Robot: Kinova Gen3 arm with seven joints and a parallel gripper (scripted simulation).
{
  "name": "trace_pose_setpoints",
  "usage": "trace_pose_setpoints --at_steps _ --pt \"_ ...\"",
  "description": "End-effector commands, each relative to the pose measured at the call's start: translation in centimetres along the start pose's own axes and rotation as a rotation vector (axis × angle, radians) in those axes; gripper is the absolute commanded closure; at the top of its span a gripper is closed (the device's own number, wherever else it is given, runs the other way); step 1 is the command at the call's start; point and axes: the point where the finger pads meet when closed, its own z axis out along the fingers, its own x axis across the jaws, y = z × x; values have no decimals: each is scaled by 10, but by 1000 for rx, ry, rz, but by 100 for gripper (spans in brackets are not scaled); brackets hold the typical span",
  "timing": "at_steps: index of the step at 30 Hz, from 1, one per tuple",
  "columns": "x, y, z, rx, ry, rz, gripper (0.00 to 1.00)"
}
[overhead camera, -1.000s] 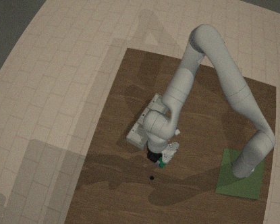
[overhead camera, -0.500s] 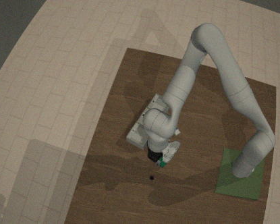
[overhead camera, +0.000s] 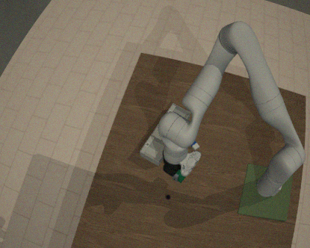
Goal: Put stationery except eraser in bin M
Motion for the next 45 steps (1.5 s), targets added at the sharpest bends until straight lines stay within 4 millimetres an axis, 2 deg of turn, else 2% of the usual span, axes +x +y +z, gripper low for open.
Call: trace_pose_setpoints --at_steps 1,13,18,32,34,45 --pt "-2 3 -2 -8 -1 6 30" --pt "-2 3 -2 -8 -1 6 30" --pt "-2 3 -9 -8 -1 6 30" --pt "-57 66 -9 -8 1 706 30" --pt "-57 66 -9 -8 1 706 30" --pt "-100 116 -10 -8 3 1256 30"
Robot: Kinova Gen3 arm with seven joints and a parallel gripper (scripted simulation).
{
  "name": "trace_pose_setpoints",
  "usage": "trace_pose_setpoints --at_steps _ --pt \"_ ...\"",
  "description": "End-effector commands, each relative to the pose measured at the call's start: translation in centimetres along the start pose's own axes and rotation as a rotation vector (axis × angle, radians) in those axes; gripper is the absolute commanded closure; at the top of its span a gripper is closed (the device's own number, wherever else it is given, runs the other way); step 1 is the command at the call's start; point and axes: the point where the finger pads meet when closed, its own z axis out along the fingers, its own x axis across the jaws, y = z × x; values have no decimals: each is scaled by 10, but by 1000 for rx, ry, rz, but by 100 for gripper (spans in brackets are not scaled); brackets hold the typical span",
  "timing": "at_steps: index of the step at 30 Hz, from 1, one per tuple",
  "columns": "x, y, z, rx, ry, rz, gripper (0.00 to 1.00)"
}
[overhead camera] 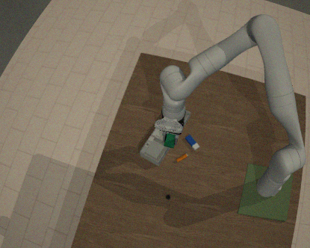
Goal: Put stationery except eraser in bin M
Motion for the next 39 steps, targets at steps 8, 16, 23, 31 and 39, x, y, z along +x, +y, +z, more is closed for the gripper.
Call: trace_pose_setpoints --at_steps 8,16,23,31,39 --pt "21 45 -3 -6 10 373 30" --pt "21 45 -3 -4 11 773 30" --pt "21 45 -3 -3 11 1023 30" --pt "21 45 -3 -1 12 1423 30" --pt "21 45 -3 2 13 1773 30"
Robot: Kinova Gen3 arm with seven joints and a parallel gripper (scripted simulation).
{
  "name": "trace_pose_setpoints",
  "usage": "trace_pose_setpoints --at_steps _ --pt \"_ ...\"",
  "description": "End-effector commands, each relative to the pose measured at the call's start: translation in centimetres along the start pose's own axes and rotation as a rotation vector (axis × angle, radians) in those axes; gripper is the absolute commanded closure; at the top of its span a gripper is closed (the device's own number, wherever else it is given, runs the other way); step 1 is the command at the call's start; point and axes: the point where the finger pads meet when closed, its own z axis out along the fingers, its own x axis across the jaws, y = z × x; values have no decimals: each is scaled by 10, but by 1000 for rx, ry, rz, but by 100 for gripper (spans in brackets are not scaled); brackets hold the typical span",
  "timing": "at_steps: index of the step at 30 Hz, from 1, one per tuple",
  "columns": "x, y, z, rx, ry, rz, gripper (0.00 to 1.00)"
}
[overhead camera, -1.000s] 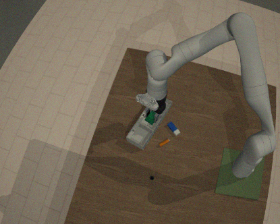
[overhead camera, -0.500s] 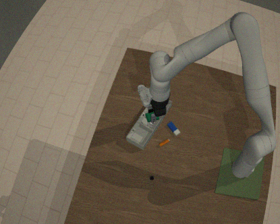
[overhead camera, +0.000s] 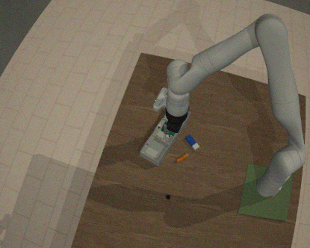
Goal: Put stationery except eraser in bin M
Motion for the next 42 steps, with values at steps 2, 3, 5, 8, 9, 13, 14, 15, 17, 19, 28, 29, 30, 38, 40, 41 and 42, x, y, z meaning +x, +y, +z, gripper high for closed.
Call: trace_pose_setpoints --at_steps 2,3,5,8,9,13,14,15,17,19,28,29,30,38,40,41,42 --pt "-5 -3 -5 14 21 94 30" --pt "-6 -3 -5 14 21 124 30" --pt "-7 -4 -5 14 21 124 30" --pt "-8 -4 -5 14 21 124 30" --pt "-8 -4 -5 14 21 124 30" --pt "-8 -4 -5 14 21 124 30" --pt "-7 -4 -5 14 21 124 30" --pt "-7 -4 -5 14 21 124 30" --pt "-7 -4 -5 14 21 124 30" --pt "-7 -4 -5 14 21 124 30" --pt "-6 -4 7 14 21 124 30" --pt "-6 -4 9 14 21 124 30" --pt "-6 -4 11 14 21 124 30" --pt "-6 -4 23 14 21 124 30" --pt "-5 -4 27 14 21 124 30" --pt "-5 -4 29 14 21 124 30" --pt "-5 -4 31 14 21 124 30"
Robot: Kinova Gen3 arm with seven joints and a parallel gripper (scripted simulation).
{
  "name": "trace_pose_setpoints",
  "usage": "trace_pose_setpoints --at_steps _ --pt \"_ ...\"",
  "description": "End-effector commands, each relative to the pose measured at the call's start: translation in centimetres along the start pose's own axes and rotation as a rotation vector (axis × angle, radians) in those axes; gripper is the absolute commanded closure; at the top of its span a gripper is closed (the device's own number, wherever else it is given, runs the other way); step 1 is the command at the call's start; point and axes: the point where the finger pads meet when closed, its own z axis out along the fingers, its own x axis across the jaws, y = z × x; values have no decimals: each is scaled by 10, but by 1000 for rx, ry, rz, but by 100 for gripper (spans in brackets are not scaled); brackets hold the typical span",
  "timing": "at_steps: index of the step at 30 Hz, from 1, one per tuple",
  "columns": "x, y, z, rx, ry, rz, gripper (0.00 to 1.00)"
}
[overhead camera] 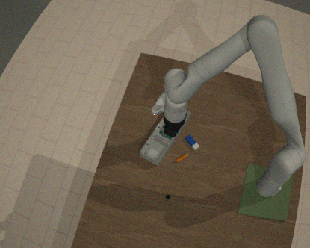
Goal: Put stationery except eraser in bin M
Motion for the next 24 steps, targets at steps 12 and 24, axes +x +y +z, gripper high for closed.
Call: trace_pose_setpoints --at_steps 12,24 --pt "-3 3 9 -7 -3 -4 30" --pt "-2 2 9 -6 -3 -5 13"
